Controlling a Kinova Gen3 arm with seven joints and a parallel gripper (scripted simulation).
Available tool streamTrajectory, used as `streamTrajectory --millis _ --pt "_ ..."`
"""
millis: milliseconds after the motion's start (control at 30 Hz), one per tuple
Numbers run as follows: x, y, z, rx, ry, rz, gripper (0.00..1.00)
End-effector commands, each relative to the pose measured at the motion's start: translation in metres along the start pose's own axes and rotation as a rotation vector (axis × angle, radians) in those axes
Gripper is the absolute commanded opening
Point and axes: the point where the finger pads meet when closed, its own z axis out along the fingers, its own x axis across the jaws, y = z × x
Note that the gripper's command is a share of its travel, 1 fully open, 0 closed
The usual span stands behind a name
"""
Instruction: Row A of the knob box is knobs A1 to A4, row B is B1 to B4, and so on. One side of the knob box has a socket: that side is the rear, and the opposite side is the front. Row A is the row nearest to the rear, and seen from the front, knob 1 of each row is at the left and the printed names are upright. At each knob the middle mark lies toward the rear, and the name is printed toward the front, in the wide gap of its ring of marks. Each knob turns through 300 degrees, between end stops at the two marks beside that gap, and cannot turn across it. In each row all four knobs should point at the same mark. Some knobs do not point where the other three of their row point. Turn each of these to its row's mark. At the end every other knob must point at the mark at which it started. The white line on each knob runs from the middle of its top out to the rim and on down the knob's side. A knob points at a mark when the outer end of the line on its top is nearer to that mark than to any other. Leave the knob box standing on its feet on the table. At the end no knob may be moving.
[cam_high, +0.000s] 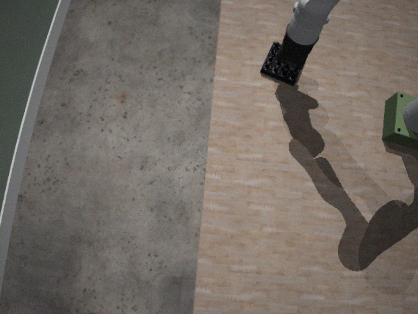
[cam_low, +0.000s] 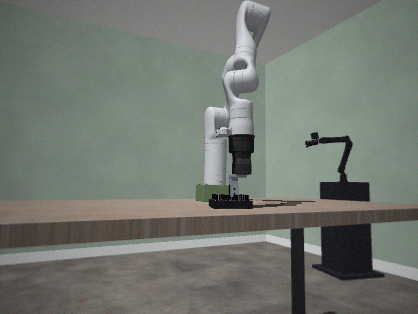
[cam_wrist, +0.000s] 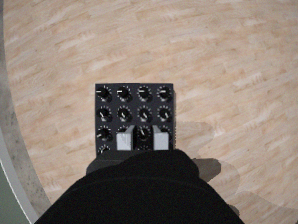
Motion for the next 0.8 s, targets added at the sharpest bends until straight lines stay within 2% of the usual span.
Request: streamTrajectory --millis 0,567,600,767 --pt "0.0001 -0.0014 0.001 0.001 -0.003 0.0 0.46" --pt "0.0001 -0.0014 0.001 0.001 -0.003 0.0 0.46" --pt "0.0001 -0.0014 0.001 0.001 -0.003 0.0 0.3" --pt "0.0 -0.0014 0.001 0.001 -0.003 0.0 0.3"
